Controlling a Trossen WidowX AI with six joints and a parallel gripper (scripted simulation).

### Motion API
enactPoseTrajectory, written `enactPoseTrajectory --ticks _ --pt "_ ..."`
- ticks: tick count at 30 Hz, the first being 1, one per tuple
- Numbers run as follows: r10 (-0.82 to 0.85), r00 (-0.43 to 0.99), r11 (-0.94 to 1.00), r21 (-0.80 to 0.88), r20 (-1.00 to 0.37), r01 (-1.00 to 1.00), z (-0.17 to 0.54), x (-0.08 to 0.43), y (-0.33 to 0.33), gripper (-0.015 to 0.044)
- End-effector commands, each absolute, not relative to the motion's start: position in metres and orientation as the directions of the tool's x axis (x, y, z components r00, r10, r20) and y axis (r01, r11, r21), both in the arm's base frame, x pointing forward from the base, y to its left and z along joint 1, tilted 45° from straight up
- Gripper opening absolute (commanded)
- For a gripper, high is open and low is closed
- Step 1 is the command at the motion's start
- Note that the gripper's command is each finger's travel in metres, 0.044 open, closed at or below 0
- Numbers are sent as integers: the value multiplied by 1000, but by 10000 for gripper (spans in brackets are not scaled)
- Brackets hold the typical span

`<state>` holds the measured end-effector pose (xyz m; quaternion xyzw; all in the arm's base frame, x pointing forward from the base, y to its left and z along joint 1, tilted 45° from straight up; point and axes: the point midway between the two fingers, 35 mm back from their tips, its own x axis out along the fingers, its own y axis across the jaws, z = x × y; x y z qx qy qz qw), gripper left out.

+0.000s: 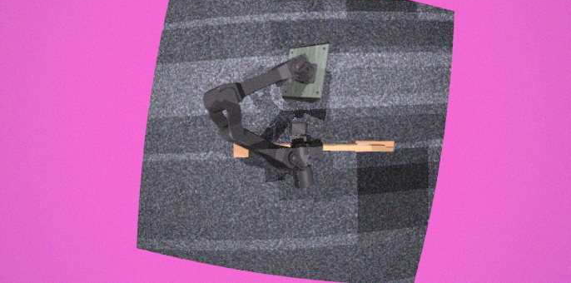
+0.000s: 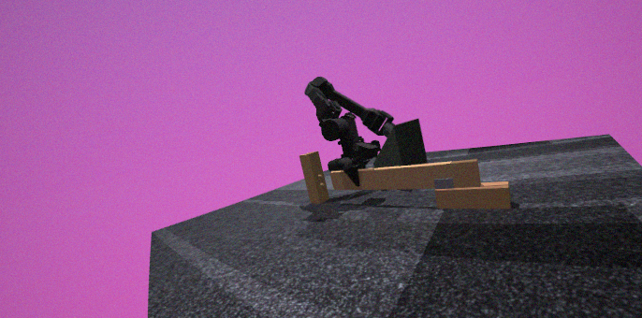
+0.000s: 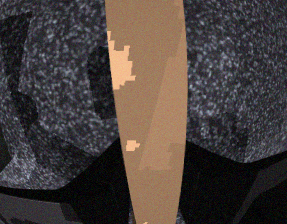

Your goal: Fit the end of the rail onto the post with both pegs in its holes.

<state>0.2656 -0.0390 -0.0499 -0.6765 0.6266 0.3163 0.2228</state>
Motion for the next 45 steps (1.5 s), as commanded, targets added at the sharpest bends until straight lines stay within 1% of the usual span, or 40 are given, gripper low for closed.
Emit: enactPoseTrajectory --ticks 1,45 --pt "-707 22 -120 90 -707 -989 -45 267 -39 0" --pt "-707 22 -120 90 -706 -989 -36 270 -48 0"
